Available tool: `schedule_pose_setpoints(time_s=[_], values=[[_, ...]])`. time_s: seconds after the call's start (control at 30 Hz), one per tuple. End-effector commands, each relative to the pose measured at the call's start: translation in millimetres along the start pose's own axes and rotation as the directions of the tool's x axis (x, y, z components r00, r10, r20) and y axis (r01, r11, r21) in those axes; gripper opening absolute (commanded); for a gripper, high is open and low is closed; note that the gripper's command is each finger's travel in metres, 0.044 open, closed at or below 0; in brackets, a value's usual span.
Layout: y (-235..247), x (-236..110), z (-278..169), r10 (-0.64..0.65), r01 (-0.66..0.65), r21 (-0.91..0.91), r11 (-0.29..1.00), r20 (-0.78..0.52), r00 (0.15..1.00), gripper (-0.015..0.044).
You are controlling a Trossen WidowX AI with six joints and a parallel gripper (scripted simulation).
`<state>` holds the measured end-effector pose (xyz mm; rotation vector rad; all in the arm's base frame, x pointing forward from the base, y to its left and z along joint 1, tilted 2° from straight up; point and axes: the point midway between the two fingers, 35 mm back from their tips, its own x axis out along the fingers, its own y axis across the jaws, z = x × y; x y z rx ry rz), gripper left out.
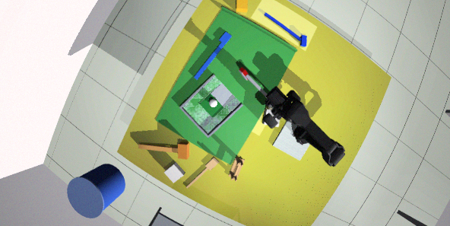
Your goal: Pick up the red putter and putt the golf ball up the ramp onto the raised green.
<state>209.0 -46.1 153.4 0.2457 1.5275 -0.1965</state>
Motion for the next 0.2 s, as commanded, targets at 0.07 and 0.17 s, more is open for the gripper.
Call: schedule_pose_setpoints(time_s=[0.07, 0.17], values=[[0.0, 0.0, 1.0, 0.0, 0.0, 0.0, 1.0, 0.005, 1.0, 0.0], [0.0, 0.0, 1.0, 0.0, 0.0, 0.0, 1.0, 0.005, 1.0, 0.0]])
